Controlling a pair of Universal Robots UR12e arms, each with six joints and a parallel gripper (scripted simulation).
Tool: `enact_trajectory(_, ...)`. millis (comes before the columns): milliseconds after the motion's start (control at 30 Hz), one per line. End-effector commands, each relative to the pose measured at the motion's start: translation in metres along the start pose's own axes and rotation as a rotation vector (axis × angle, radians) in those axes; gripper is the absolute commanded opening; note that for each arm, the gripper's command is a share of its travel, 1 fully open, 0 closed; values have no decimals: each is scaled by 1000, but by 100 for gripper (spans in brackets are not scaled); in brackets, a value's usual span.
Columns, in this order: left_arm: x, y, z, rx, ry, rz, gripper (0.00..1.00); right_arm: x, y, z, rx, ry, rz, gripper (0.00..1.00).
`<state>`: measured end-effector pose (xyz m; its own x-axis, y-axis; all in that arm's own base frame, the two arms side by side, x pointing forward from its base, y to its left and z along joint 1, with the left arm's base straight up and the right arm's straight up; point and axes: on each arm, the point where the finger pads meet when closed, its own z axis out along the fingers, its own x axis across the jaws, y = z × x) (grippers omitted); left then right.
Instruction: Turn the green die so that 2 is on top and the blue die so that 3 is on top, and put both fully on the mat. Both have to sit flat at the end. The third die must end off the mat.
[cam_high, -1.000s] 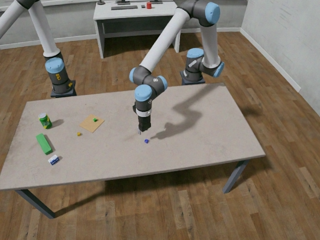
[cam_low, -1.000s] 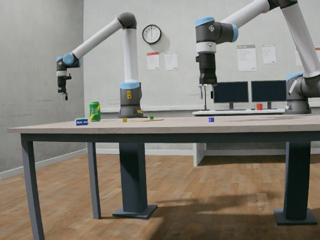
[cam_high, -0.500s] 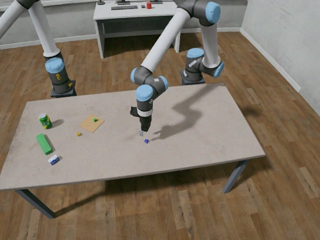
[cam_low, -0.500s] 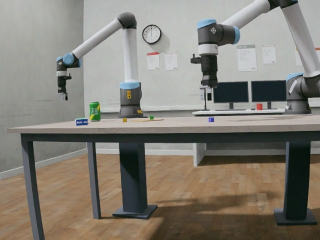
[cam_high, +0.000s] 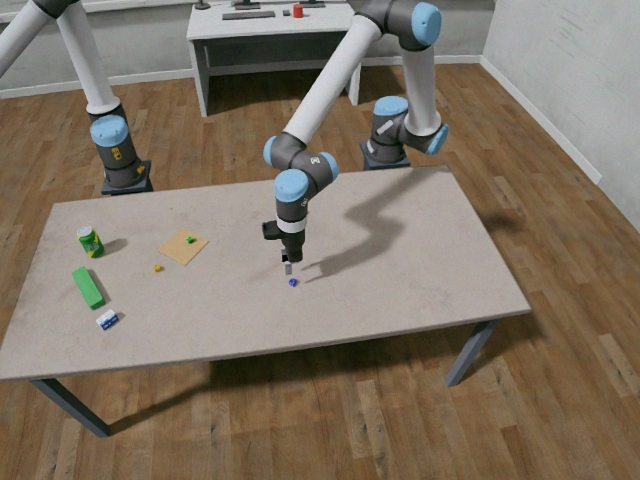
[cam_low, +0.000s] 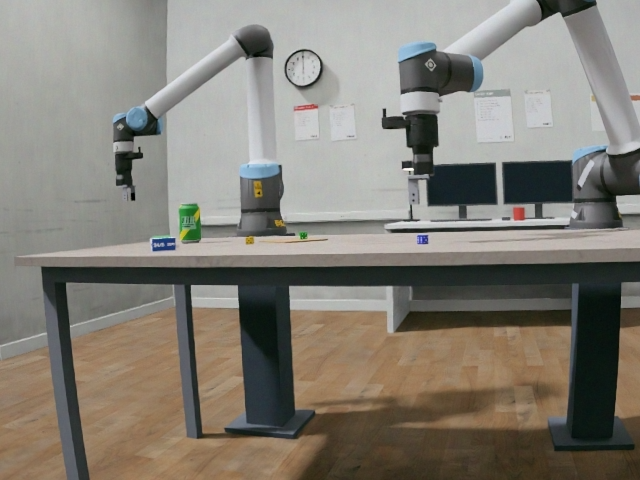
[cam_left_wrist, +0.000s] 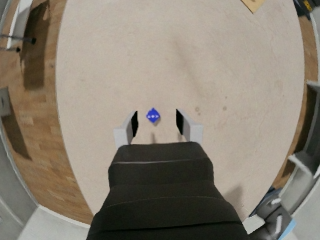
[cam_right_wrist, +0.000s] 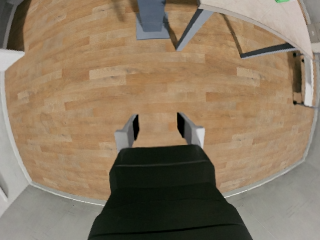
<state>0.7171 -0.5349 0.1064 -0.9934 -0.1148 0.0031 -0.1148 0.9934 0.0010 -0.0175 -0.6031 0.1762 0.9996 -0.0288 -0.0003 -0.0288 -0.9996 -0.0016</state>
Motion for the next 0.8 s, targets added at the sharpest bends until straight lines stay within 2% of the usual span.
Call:
enact_trajectory(0, -2, 1, 0, 1, -3, -119, 100, 0, 1, -1, -2, 0, 0, 100)
enact_trajectory(200, -4, 5, 3, 2, -3, -315, 100, 0, 1, -1, -2, 0, 0, 100)
enact_trajectory(267, -4, 5, 3, 2, -3, -315, 100, 0, 1, -1, -2, 0, 0, 100)
enact_trajectory(533, -5, 10, 6, 2, -3, -522, 100, 0, 1, -1, -2, 0, 0, 100)
enact_trajectory(767, -6, 13, 7, 2, -3, -648, 100, 0, 1, -1, -2, 0, 0, 100)
